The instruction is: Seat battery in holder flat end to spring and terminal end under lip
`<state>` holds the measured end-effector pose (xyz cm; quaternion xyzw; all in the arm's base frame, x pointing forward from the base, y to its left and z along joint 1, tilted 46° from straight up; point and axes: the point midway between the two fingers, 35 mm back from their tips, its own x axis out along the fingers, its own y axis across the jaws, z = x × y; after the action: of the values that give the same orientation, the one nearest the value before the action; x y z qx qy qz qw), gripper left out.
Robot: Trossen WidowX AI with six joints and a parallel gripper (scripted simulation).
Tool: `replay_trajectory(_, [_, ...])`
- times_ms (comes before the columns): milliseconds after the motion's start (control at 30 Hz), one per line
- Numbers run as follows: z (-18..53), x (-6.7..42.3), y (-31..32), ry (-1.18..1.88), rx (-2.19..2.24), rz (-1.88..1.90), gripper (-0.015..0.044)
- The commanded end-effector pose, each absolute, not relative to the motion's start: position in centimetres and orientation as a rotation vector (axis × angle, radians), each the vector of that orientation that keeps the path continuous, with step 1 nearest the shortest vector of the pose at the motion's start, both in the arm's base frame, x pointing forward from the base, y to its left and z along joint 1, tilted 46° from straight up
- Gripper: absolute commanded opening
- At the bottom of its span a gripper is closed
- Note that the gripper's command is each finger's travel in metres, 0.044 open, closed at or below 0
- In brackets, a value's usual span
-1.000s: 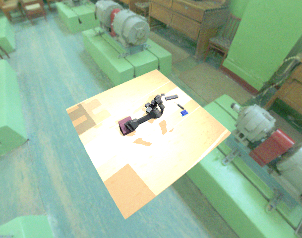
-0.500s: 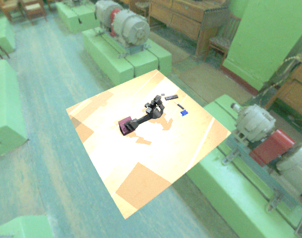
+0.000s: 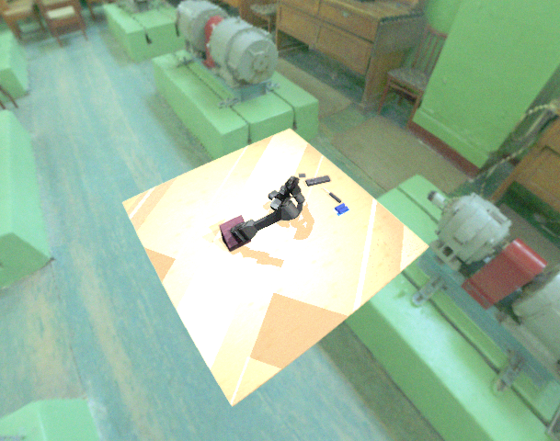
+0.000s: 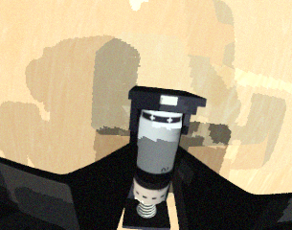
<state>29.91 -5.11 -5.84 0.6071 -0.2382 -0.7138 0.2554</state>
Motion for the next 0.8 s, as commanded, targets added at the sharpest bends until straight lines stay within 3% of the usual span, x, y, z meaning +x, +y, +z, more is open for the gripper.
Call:
replay_trajectory(0, [-5.8,29.8,-5.1,-0.643,1.644,-1.938,0.0132])
replay_trajectory(67, [-5.8,29.8,-5.1,-0.643,1.644,-1.938,0.0181])
replay_trajectory(533, [-4.8,30.0,-4.0,-0.646,1.648,-1.938,0.0181])
replay_trajectory(767, [-0.8,30.6,0.1,-0.641,1.649,-1.94,0.0365])
